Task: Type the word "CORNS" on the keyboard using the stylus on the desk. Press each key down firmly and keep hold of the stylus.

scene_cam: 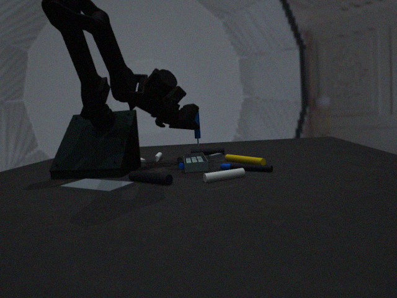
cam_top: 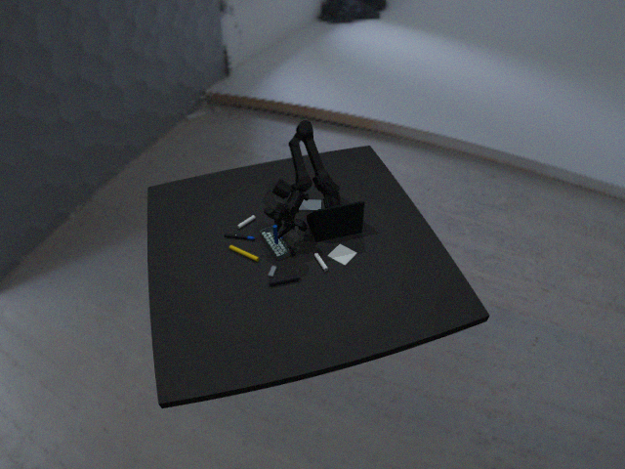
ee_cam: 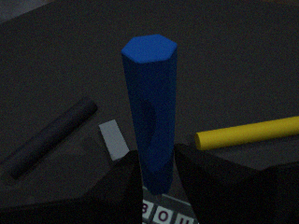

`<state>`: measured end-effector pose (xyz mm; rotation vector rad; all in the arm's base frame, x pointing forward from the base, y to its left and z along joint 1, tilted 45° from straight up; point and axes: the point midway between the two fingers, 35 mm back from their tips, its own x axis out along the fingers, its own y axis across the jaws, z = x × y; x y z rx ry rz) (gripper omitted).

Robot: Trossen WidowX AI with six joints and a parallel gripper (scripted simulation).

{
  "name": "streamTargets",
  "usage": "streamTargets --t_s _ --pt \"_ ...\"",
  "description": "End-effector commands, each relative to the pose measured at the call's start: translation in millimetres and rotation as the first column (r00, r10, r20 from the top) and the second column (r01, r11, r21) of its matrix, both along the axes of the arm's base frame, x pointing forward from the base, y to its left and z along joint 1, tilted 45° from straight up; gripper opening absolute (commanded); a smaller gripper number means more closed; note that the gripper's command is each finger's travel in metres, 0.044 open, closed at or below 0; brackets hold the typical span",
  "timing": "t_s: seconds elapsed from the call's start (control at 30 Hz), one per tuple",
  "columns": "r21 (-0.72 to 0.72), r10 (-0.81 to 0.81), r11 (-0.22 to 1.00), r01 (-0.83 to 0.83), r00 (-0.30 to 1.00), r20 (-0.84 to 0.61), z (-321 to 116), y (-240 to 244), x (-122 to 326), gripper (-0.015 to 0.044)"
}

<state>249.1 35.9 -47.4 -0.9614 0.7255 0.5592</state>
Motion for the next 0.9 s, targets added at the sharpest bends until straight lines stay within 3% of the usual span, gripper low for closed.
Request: streamTargets --t_s 0.0,0.07,0.17,0.87 --pt "0.0 0.0 1.0 0.0 1.0 0.0 0 0 0 0.0078" --pt "0.0 0.0 1.0 0.0 1.0 0.0 0 0 0 0.0065" --pt "0.0 0.0 1.0 0.0 1.0 0.0 1 -1 -1 0.0" --pt "0.0 -0.007 1.0 0.007 1.0 0.002 17 -14 -30 0.0"
